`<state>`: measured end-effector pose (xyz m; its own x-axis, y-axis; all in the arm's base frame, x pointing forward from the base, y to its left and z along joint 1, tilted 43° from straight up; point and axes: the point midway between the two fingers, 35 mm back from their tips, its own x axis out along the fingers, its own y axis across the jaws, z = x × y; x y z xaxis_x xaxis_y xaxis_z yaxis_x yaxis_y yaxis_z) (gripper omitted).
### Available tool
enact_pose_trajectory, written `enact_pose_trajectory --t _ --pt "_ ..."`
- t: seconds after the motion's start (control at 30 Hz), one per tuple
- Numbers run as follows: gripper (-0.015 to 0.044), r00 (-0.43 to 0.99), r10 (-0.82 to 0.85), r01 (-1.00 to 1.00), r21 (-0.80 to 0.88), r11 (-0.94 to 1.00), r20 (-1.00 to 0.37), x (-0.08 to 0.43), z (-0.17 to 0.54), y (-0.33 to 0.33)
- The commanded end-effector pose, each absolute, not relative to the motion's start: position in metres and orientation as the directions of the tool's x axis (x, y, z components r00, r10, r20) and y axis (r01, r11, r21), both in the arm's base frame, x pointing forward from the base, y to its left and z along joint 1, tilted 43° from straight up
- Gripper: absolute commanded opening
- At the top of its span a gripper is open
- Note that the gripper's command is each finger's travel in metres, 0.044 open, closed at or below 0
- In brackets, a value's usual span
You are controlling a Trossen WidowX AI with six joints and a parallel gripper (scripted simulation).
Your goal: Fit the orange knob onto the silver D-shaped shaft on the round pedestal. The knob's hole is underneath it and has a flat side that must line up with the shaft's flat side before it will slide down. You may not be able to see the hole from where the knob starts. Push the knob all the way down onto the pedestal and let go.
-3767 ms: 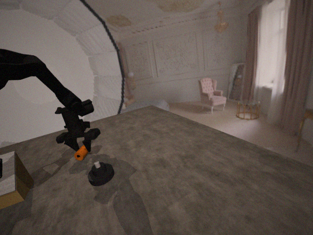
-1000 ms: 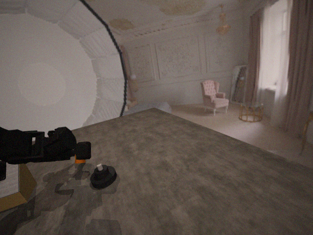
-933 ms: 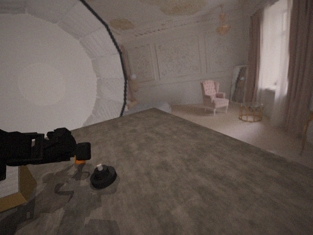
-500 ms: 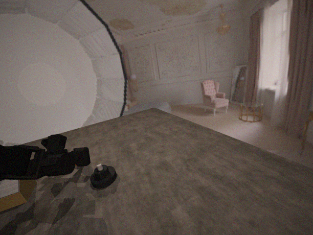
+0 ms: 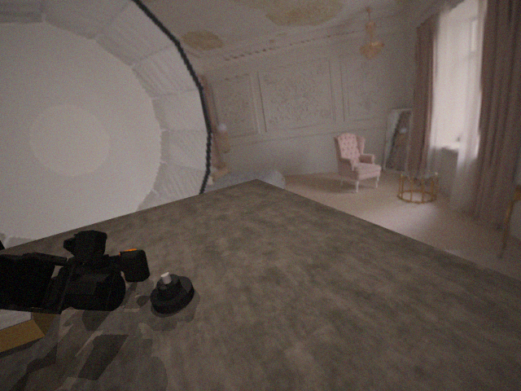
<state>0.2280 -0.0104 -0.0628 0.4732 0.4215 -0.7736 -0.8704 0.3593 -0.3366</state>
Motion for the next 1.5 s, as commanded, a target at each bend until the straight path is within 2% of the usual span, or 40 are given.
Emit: enact_pose_trajectory --t 0.0,0.77,1.0,1.27,1.47 --pt "0.026 0.473 0.424 -0.871 -0.336 0.359 -0.772 0.228 -0.063 -0.01" --pt "0.026 0.473 0.424 -0.871 -0.336 0.359 -0.772 0.228 -0.063 -0.01" --pt "0.044 0.473 0.424 -0.871 -0.336 0.359 -0.772 0.228 -0.063 -0.01" --pt "0.044 0.472 0.424 -0.871 -0.336 0.359 -0.773 0.228 -0.062 -0.009" --pt "0.044 0.468 0.42 -0.873 -0.334 0.355 -0.778 0.234 -0.03 0.019"
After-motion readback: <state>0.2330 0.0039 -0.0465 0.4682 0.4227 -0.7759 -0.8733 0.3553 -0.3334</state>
